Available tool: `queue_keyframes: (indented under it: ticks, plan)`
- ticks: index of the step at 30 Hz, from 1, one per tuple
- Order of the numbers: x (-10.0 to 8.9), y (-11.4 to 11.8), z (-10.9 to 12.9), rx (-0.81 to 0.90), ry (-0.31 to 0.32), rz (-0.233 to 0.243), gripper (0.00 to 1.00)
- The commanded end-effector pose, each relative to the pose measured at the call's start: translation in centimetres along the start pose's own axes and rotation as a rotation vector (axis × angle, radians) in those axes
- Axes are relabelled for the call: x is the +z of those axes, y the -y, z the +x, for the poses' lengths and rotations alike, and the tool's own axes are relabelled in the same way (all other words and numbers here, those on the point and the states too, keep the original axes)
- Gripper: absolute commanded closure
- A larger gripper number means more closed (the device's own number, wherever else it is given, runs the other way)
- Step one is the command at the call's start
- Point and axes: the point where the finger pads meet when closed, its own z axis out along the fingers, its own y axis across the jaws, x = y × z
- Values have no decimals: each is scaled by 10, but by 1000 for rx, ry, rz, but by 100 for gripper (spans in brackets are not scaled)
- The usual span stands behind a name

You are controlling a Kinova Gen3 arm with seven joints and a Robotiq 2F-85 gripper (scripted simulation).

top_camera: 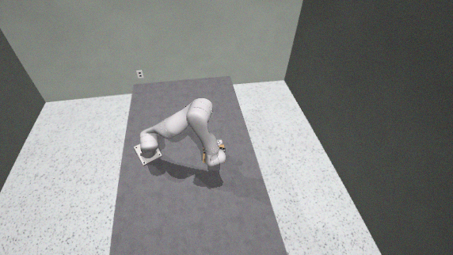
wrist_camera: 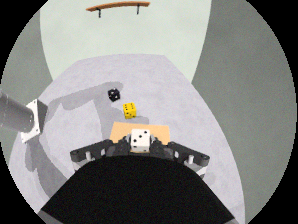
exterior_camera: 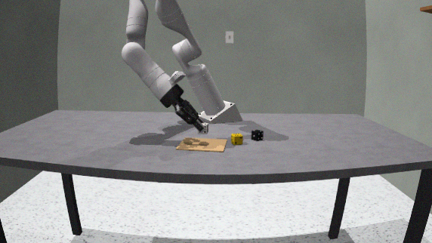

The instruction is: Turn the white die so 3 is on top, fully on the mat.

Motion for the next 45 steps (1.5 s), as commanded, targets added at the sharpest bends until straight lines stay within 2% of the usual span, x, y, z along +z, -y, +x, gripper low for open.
queue_keyframes:
  ticks: [1, 20, 45]
  plan:
    - [5, 3, -7, 10, 3, 7, 74]
    - [18, 3, -20, 10, 3, 7, 74]
    - [19, 3, -21, 10, 3, 7, 74]
